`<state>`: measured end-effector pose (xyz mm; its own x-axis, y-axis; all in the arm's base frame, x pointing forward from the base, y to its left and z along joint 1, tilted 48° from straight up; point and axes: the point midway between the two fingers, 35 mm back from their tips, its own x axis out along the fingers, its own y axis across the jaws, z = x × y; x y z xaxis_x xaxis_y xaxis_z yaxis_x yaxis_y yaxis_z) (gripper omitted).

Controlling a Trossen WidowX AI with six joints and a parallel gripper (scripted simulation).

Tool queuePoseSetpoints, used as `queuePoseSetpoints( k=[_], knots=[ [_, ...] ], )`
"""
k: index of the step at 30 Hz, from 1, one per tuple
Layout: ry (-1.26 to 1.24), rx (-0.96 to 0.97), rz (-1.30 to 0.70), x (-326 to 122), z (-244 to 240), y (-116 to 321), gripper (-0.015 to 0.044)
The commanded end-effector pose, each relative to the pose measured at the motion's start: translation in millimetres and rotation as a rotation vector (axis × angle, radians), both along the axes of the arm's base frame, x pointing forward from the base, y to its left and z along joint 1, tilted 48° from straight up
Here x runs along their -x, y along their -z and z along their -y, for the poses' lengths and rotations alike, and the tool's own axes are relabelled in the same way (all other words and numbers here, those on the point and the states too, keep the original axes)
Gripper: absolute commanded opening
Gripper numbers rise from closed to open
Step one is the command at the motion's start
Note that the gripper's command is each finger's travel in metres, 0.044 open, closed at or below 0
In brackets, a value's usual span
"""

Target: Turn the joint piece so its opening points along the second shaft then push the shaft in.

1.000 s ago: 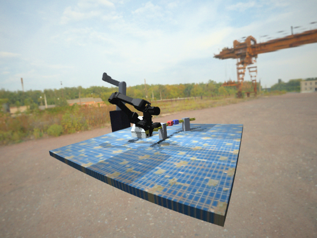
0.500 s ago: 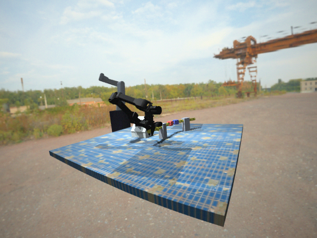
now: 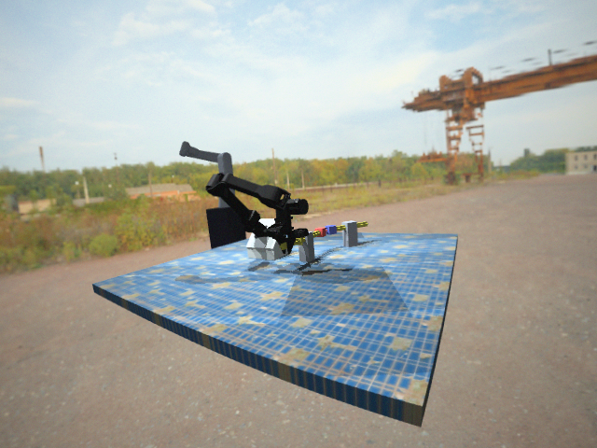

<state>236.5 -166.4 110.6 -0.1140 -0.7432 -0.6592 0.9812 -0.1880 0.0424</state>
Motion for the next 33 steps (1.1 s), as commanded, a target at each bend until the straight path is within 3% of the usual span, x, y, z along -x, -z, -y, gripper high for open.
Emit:
queuePoseSetpoints(
  k=[1,33],
  knots=[
    [-0.004,-0.009,-0.002,-1.3,-6.2,6.9,0.0],
    [-0.001,-0.001,-0.001,-4.1,-17.9,20.9,0.0]
  ],
)
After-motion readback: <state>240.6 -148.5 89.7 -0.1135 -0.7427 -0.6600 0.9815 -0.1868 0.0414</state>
